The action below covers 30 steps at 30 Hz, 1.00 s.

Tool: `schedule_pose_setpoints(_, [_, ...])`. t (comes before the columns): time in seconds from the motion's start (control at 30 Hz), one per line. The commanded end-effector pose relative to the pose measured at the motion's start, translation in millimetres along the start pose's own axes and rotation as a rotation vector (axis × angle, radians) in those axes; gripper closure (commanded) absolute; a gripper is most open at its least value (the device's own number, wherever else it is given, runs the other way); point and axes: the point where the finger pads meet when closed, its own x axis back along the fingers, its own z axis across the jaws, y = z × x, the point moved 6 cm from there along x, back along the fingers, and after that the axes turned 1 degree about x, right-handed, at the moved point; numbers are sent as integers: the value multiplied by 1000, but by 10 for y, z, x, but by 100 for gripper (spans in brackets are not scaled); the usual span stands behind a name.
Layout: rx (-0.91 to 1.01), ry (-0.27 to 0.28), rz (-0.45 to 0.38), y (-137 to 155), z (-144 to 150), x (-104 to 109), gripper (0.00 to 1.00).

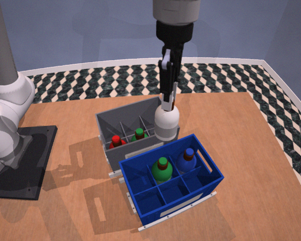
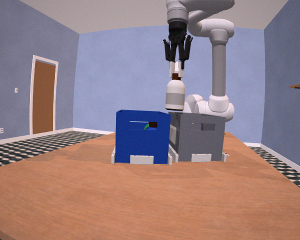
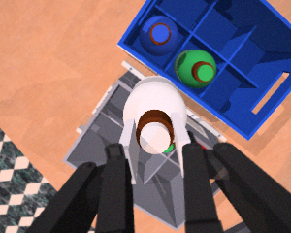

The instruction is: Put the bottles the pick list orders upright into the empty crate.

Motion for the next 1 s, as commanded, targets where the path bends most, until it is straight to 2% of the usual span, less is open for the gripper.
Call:
schedule_pose_setpoints(0.0, [0,0,0,37,-63,1,100])
schedule_pose_setpoints(0.97, [0,0,0,289,-509,2,100])
